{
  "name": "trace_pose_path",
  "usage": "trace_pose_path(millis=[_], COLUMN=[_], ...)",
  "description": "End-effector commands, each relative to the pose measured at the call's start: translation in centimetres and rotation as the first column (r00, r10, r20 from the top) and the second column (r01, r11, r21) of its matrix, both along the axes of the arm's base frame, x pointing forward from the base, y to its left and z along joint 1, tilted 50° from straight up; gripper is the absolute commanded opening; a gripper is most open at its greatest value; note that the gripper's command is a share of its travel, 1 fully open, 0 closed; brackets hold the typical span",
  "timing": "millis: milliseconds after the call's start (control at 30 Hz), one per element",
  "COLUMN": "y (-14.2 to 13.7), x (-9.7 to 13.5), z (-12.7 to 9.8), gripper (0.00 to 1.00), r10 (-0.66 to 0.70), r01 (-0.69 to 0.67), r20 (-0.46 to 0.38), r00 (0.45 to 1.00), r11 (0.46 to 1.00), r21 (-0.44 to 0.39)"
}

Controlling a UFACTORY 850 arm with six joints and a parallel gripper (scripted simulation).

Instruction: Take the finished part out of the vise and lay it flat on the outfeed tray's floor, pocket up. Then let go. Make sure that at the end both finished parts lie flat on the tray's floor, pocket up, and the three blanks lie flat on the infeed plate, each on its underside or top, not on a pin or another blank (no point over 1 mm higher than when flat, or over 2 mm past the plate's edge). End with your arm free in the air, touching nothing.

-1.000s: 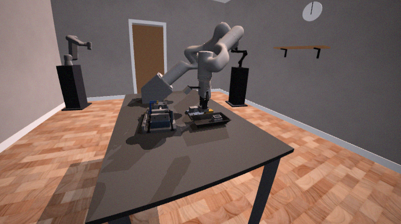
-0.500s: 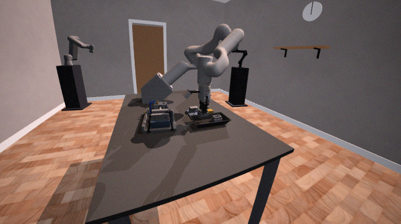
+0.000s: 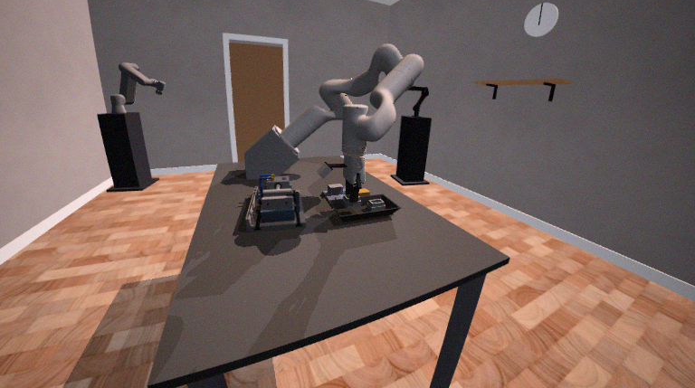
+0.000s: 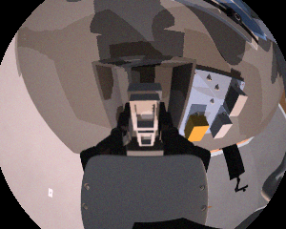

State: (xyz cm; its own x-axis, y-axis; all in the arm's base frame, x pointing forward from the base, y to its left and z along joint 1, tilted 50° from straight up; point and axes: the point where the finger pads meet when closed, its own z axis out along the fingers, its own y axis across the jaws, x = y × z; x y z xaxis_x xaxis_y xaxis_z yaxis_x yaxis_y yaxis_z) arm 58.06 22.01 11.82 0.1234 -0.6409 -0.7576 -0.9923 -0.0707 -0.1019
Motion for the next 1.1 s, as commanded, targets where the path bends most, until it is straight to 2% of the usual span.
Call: trace_pose_path(millis=[0,1067], y=[0.47,1.4], x=[0.09,0.11], z=[-0.38,-1.16], gripper=[0.0,0.0], r10=[-0.001,-0.001], r01=[0.001,0.001], r20=[0.001,0.001], r00=[1.0,1.0], r11=[1.0,1.0], r21=[0.0,0.0])
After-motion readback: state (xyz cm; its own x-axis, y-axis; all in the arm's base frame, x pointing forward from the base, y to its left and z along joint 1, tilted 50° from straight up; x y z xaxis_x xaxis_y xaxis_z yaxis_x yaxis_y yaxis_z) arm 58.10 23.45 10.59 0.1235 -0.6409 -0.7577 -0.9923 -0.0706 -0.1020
